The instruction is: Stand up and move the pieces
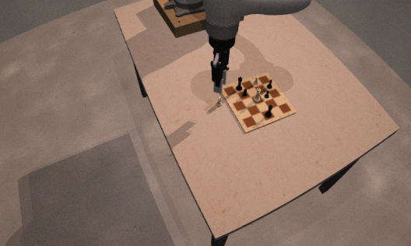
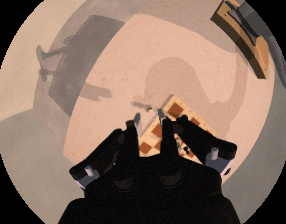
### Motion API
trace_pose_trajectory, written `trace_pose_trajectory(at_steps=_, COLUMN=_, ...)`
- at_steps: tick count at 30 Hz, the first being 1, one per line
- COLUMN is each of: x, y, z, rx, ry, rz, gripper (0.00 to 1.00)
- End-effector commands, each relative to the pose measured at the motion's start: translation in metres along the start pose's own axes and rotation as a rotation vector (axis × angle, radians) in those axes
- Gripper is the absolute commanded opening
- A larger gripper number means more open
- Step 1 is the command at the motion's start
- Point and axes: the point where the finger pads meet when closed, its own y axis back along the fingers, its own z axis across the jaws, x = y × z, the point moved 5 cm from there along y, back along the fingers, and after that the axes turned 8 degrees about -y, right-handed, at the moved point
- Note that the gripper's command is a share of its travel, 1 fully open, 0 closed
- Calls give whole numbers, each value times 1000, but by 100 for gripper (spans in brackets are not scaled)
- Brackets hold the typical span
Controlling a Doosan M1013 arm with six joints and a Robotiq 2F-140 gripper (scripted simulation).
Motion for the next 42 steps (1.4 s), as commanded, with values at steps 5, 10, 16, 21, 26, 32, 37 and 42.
trace_pose_trajectory(at_steps=5, x=0, y=9, z=0, rx=0, ry=0, rz=0, gripper=23)
trace_pose_trajectory(at_steps=10, x=0, y=9, z=0, rx=0, ry=0, rz=0, gripper=100)
trace_pose_trajectory(at_steps=16, x=0, y=9, z=0, rx=0, ry=0, rz=0, gripper=100)
trace_pose_trajectory(at_steps=21, x=0, y=9, z=0, rx=0, ry=0, rz=0, gripper=100)
trace_pose_trajectory(at_steps=26, x=0, y=9, z=0, rx=0, ry=0, rz=0, gripper=100)
trace_pose_trajectory(at_steps=32, x=-17, y=9, z=15, rx=0, ry=156, rz=0, gripper=100)
trace_pose_trajectory(at_steps=37, x=-63, y=9, z=62, rx=0, ry=534, rz=2, gripper=100)
trace_pose_trajectory(at_steps=42, x=-89, y=10, z=94, rx=2, ry=729, rz=5, gripper=100)
